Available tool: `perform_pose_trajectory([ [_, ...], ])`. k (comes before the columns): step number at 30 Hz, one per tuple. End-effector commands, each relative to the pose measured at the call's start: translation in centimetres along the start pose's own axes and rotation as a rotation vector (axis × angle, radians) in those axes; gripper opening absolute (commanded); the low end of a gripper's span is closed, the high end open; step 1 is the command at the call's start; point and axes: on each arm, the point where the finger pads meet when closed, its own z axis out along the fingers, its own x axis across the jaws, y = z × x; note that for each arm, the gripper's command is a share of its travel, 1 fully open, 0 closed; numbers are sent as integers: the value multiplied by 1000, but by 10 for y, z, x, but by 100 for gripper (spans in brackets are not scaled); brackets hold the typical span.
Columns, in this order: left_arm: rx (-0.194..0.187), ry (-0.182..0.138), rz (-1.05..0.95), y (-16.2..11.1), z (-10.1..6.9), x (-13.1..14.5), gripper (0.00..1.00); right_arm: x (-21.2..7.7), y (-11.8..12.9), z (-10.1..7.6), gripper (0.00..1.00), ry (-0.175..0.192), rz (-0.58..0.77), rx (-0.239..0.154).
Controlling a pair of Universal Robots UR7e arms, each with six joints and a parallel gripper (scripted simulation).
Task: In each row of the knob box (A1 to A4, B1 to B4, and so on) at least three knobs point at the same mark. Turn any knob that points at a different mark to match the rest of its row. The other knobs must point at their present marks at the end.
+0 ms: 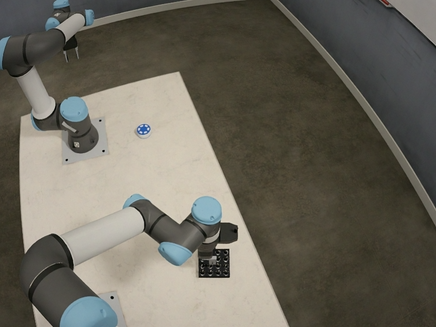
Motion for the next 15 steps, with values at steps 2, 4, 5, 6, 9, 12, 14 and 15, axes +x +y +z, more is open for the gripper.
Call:
perform_pose_trajectory([
  [2, 0, 1, -4, -1, 0, 2, 100, 2, 0, 0, 100, 1, 2, 1],
  [4, 0, 1, -4, -1, 0, 2, 100, 2, 0, 0, 100, 1, 2, 1],
  [5, 0, 1, -4, -1, 0, 2, 100, 2, 0, 0, 100, 1, 1, 1],
  [6, 0, 1, -4, -1, 0, 2, 100, 2, 1, 0, 100, 1, 1, 1],
  [9, 0, 1, -4, -1, 0, 2, 100, 2, 2, 0, 100, 1, 1, 1],
  [12, 0, 1, -4, -1, 0, 2, 100, 1, 4, 0, 100, 1, -1, 1],
  [14, 0, 1, -4, -1, 0, 2, 100, 1, 6, 0, 100, 1, -1, 1],
  [15, 0, 1, -4, -1, 0, 2, 100, 1, 7, 0, 100, 1, -1, 1],
])
